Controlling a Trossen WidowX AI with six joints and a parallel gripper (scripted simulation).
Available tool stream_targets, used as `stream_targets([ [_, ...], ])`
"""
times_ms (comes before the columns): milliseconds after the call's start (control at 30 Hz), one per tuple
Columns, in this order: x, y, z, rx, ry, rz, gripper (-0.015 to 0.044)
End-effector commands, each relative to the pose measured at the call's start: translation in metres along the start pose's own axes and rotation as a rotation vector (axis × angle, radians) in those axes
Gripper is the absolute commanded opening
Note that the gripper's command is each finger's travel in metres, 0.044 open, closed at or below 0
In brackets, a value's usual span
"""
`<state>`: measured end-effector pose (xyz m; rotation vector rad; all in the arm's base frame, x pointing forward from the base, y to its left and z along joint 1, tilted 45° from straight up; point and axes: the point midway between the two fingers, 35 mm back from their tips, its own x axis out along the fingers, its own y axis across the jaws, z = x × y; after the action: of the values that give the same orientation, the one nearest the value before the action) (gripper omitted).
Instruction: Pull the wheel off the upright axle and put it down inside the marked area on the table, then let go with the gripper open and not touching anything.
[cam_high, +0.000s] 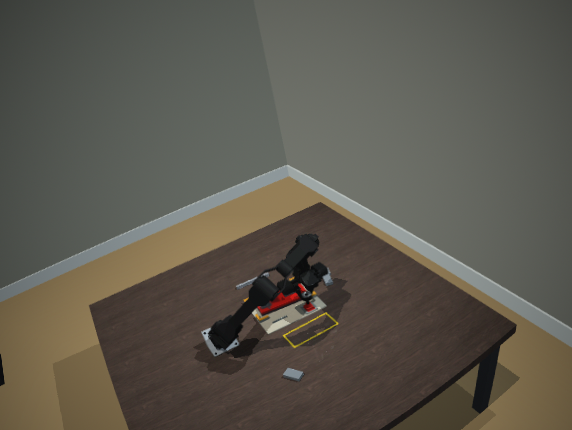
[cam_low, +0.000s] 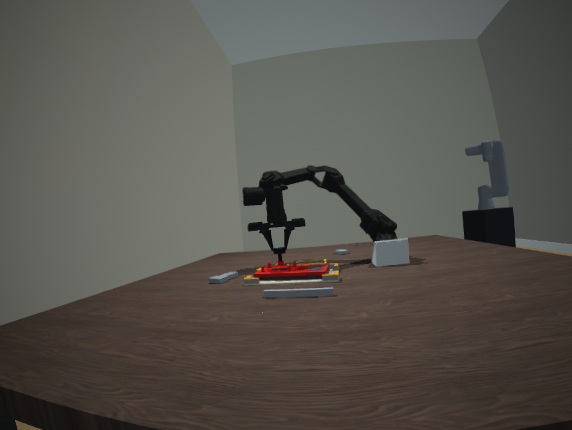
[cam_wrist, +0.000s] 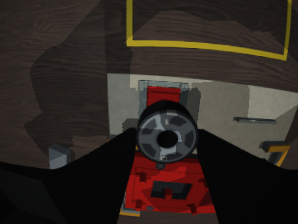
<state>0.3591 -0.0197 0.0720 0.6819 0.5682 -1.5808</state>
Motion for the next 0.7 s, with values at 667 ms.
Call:
stream_targets([
  [667, -0.0089, -0.0004, -0.0004, 0.004, 0.003, 0.002, 0.0000],
])
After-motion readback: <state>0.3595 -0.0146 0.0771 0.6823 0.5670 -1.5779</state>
